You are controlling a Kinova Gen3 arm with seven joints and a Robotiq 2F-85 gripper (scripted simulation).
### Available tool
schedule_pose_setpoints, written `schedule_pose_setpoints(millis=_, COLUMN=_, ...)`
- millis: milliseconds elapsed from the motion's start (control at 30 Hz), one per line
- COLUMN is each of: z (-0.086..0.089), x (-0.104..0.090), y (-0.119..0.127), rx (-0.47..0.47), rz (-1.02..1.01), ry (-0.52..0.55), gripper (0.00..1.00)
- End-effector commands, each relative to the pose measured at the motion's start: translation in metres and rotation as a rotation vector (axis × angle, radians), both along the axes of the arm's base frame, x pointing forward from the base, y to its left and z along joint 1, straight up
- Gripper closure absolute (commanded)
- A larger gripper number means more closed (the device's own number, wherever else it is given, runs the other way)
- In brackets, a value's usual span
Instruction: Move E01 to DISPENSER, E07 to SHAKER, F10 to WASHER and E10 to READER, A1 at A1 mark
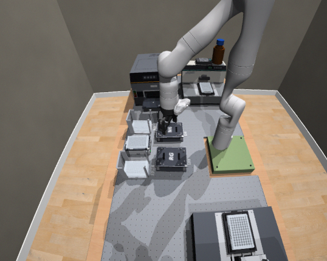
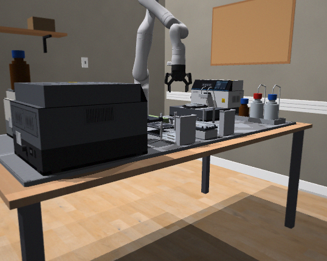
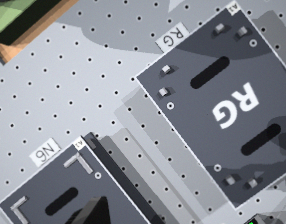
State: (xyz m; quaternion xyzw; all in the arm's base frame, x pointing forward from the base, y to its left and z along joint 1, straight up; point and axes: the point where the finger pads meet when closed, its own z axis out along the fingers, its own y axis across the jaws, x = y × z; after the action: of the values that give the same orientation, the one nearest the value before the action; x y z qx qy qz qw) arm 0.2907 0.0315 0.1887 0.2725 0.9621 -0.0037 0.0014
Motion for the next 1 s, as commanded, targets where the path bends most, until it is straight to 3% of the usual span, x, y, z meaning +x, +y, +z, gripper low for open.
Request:
schedule_pose_setpoints(millis=0, z=0.001, x=0.003, y=-0.009, rx=0.001, rz=0.000, ry=0.000, gripper=0.00)
schedule_pose_setpoints(millis=300, z=0.002, x=0.009, y=-0.031, rx=0.001, rz=0.000, ry=0.000, gripper=0.00)
schedule_pose_setpoints(millis=567, z=0.002, x=0.009, y=-0.033, rx=0.001, rz=0.000, ry=0.000, gripper=0.00)
schedule_pose_setpoints(millis=967, z=0.002, x=0.009, y=-0.033, rx=0.001, rz=0.400, ry=0.003, gripper=0.00)
